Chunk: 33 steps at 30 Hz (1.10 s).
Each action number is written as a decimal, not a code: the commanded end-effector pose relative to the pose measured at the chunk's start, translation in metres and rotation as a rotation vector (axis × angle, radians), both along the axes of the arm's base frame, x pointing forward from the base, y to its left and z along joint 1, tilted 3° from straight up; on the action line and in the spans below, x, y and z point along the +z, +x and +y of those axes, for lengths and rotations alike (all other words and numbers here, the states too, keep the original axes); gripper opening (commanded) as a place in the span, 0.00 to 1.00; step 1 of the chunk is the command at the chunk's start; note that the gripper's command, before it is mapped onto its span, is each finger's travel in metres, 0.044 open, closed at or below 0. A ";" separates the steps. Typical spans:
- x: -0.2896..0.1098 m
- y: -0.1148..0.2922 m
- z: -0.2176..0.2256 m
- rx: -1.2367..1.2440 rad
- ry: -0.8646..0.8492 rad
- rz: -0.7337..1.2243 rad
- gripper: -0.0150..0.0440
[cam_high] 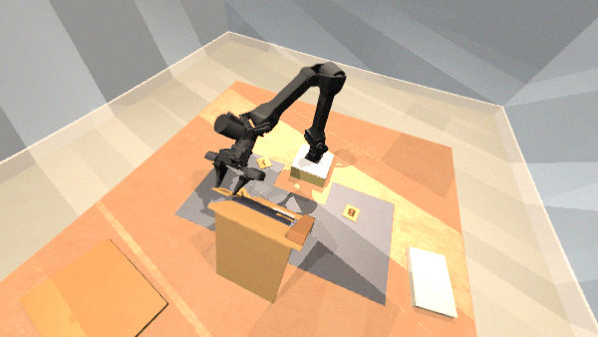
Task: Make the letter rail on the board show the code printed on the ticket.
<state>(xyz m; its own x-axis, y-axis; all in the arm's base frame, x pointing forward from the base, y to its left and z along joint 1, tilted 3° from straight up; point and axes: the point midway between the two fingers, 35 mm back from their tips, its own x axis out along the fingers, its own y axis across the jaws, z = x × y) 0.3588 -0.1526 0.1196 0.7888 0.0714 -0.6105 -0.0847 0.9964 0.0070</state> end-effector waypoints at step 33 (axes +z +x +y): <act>0.001 -0.002 0.018 -0.007 -0.003 -0.003 0.25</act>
